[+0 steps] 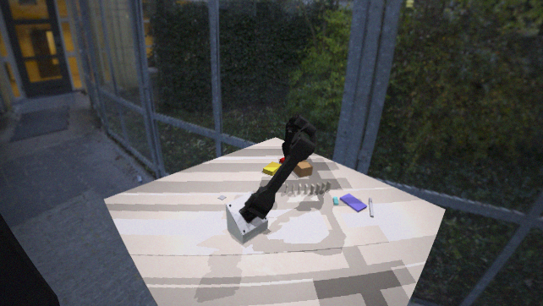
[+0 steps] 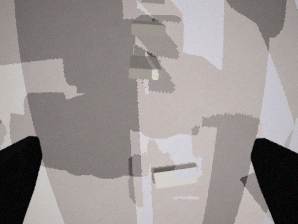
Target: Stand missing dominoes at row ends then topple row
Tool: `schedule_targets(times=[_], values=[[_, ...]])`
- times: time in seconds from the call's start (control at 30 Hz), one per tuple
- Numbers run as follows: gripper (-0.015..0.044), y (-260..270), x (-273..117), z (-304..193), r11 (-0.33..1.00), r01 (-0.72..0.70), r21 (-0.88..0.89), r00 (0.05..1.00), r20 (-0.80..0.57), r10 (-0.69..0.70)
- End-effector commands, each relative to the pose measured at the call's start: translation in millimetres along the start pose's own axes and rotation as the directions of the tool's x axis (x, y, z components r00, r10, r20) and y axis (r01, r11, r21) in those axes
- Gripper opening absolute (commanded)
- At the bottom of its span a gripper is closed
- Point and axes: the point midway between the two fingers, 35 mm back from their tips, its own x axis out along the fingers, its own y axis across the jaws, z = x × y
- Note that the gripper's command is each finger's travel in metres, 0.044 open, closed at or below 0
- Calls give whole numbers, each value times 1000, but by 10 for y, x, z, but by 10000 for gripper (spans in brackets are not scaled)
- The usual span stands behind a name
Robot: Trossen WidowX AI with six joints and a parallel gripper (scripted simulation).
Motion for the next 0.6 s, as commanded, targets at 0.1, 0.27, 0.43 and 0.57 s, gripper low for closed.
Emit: schedule_targets(times=[0.1,0.27,0.43,0.57], values=[[440,28,209,-509,842,-7,-540,1000,-9,3],[440,-37,462,-959,428,-9,-904,1000,-9,2],[440,-144,655,-1259,33,-7,-999,1000,-7,0],[440,-228,748,-1420,-158,-6,-987,1000,-6,-2]])
